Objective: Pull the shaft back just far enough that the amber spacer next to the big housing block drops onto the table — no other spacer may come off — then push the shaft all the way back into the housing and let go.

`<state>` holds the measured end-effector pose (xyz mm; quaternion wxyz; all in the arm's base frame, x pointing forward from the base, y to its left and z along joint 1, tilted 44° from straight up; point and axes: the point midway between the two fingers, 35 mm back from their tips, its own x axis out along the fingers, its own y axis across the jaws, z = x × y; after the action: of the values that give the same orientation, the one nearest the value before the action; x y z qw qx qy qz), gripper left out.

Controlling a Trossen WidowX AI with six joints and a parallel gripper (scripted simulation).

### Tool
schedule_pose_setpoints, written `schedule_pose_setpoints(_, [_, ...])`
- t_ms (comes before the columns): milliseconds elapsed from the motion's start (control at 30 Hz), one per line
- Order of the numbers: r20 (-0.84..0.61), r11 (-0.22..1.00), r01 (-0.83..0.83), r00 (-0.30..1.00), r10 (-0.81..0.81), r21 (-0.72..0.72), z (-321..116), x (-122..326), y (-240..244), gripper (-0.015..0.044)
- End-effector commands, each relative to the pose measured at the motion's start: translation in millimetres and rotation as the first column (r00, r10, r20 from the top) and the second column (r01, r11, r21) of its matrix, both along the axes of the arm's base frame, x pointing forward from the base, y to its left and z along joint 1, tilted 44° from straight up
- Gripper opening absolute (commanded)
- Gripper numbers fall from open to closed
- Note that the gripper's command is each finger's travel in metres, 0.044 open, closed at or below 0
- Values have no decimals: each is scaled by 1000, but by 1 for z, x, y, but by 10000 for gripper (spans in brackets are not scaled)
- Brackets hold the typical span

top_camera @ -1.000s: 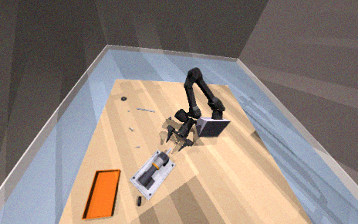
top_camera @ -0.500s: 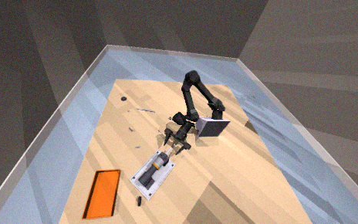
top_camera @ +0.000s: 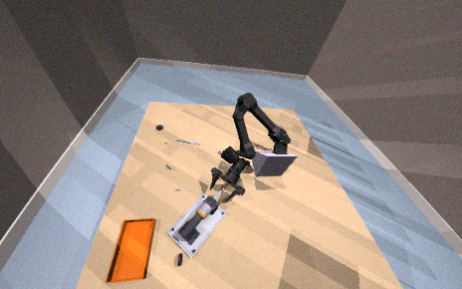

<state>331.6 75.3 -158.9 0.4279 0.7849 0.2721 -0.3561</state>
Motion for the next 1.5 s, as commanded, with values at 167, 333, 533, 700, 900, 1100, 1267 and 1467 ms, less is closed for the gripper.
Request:
schedule_pose_setpoints(167, [5, 1000, -5, 1000, 5, 3, 0, 1, 1, 440])
schedule_pose_setpoints(333, [5, 1000, -5, 1000, 5, 3, 0, 1, 1, 440])
schedule_pose_setpoints(533, [5, 1000, -5, 1000, 5, 3, 0, 1, 1, 440])
schedule_pose_setpoints(700, [5, 1000, -5, 1000, 5, 3, 0, 1, 1, 440])
schedule_pose_setpoints(900, [5, 1000, -5, 1000, 5, 3, -2, 3, 2, 440])
schedule_pose_setpoints(1100, [5, 1000, -5, 1000, 5, 3, -8, 8, 3, 440])
schedule_pose_setpoints(1267, [5, 1000, -5, 1000, 5, 3, -13, 12, 4, 440])
schedule_pose_setpoints(1467, [5, 1000, -5, 1000, 5, 3, -14, 12, 4, 440])
